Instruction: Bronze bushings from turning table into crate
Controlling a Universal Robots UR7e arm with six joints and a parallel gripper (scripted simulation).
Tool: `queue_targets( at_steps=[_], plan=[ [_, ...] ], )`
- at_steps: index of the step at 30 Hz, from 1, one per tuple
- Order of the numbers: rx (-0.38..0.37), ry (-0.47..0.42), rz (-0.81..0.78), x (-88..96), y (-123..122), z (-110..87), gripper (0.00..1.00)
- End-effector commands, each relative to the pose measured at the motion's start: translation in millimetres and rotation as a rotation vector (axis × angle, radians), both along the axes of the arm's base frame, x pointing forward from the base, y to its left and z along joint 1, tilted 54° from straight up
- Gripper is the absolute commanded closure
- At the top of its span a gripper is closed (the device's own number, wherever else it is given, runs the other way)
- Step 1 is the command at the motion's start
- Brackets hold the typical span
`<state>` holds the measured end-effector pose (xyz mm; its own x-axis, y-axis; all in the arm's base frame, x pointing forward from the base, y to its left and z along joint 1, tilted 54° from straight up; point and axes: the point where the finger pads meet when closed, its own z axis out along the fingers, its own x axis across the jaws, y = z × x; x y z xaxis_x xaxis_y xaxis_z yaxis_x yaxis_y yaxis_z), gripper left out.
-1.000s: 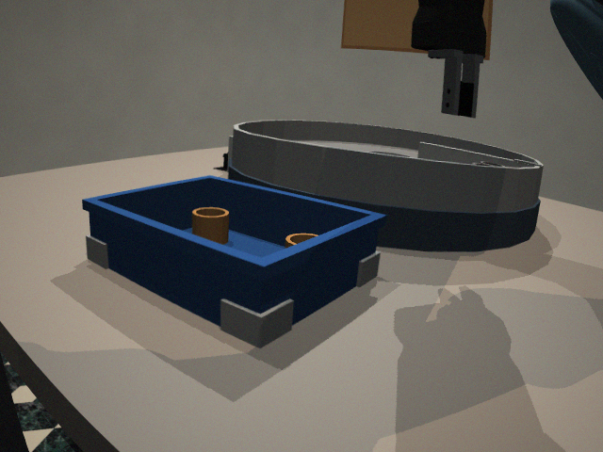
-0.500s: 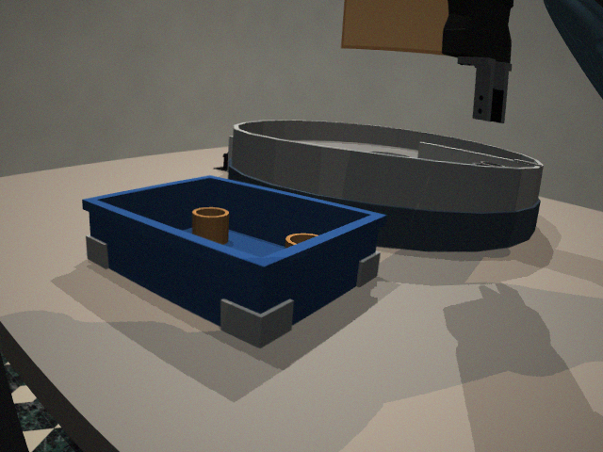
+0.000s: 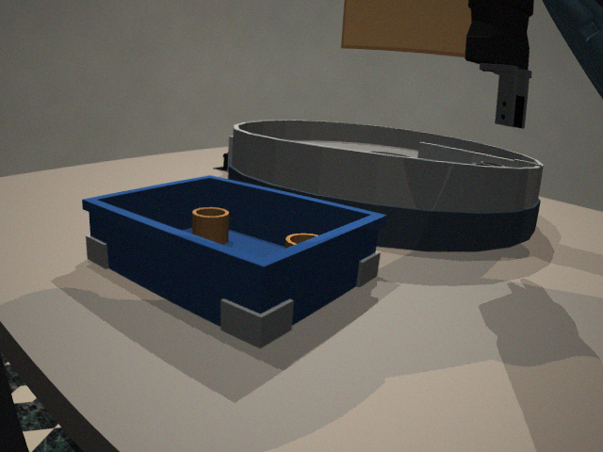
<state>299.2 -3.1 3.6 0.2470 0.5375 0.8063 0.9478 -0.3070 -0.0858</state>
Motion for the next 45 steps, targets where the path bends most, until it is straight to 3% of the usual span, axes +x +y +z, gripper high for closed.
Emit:
queue_targets(
  at_steps=[1,45],
  plan=[
    [-0.002,-0.017,0.011,0.6,-4.3,-5.8,0.6],
    [-0.002,-0.017,0.011,7.3,22.5,-25.5,0.6]
  ],
)
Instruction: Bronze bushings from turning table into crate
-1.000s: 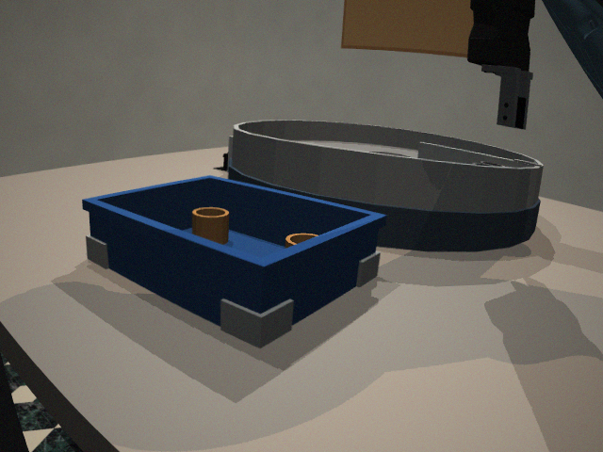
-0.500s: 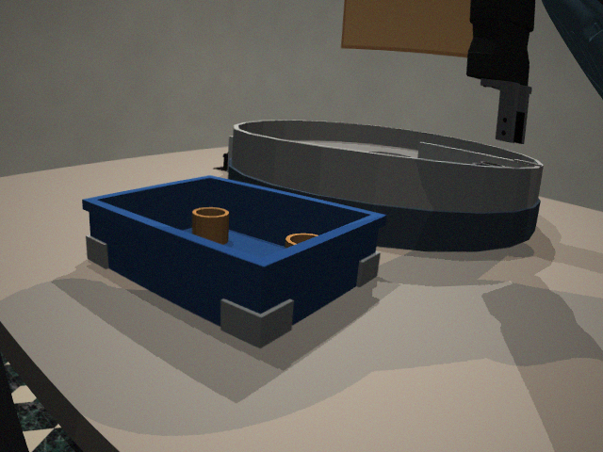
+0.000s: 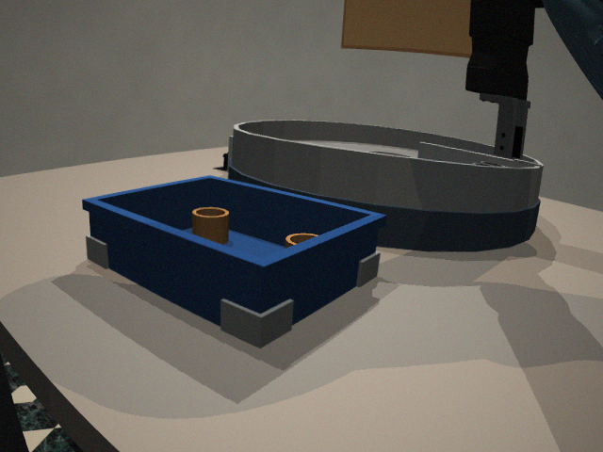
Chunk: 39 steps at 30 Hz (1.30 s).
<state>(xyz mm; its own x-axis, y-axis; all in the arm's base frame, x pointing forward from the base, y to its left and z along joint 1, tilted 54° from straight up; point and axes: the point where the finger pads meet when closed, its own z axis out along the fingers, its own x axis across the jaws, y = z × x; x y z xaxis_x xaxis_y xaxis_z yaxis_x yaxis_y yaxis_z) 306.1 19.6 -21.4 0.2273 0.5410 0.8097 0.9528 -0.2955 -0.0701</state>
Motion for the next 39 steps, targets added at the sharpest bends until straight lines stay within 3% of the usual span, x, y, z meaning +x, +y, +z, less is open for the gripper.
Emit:
queue_targets(
  at_steps=[1,39],
  plan=[
    [-0.001,-0.001,-0.001,0.5,-0.2,-0.5,0.6],
    [-0.001,-0.001,-0.001,3.1,9.8,-8.0,0.6]
  ],
)
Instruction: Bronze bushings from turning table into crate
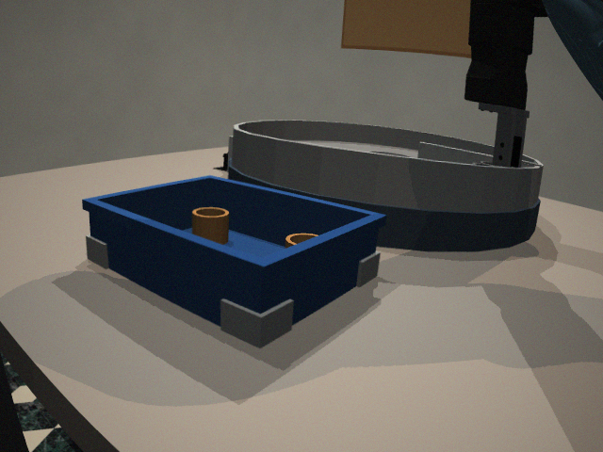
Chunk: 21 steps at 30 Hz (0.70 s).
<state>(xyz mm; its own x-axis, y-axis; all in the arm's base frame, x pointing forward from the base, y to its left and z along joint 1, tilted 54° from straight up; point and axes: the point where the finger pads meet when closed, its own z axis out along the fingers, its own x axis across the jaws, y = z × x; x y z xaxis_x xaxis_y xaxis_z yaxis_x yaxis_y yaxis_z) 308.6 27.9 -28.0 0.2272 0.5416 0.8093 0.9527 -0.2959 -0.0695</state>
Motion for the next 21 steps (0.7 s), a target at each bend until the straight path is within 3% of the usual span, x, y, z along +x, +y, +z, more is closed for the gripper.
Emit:
queue_targets(
  at_steps=[1,21],
  plan=[
    [0.0,0.0,0.0,0.8,2.2,-1.9,0.6],
    [0.0,0.0,0.0,1.9,6.4,-5.0,0.6]
  ],
)
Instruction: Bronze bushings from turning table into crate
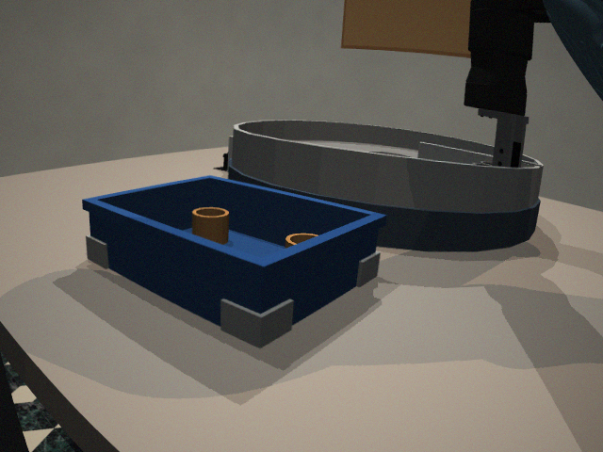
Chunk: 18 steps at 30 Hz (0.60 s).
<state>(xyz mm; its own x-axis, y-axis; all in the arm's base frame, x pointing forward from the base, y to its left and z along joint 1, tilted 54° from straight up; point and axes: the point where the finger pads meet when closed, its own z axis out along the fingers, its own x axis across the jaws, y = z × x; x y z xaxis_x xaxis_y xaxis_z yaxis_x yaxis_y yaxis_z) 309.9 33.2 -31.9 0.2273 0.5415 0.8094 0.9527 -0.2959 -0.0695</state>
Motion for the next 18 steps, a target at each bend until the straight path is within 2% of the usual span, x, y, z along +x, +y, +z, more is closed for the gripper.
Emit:
queue_targets(
  at_steps=[1,18],
  plan=[
    [-0.001,0.0,0.0,0.6,1.1,-1.1,0.6],
    [0.0,0.0,0.0,1.4,4.6,-3.7,0.6]
  ],
)
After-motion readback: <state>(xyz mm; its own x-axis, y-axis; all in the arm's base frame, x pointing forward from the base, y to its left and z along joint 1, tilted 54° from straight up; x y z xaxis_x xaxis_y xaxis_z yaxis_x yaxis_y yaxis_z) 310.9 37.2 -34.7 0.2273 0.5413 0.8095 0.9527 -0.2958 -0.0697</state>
